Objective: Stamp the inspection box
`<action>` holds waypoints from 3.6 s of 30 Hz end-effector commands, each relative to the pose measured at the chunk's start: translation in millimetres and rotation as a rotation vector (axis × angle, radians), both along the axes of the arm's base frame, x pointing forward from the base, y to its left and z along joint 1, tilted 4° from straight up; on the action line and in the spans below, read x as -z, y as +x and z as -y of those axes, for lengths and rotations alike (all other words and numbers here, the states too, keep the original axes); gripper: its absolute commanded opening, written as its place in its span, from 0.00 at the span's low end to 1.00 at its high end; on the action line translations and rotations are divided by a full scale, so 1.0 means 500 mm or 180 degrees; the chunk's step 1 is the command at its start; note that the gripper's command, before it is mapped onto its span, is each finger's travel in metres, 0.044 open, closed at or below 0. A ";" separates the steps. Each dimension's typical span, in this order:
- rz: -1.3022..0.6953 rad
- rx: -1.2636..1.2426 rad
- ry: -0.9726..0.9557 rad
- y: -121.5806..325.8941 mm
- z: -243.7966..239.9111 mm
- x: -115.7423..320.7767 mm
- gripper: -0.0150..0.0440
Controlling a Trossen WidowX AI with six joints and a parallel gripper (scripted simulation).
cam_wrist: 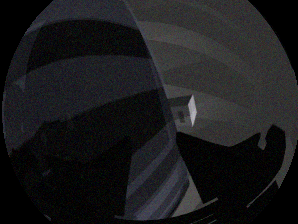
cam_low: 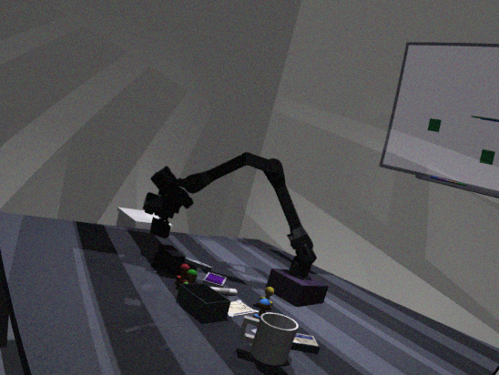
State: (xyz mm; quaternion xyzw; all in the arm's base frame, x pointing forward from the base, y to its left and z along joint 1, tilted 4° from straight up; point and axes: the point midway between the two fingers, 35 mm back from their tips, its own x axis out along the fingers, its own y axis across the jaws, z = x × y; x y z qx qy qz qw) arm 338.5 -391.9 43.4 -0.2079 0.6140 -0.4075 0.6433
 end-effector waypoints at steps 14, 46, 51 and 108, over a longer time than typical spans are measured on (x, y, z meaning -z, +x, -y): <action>0.1492 0.1290 0.1981 0.145 -0.491 0.019 0.63; 0.1375 0.2509 0.2498 0.104 -0.711 0.031 0.63; 0.1375 0.2509 0.2498 0.104 -0.711 0.047 0.63; 0.1378 0.2485 0.2488 0.100 -0.709 0.126 0.25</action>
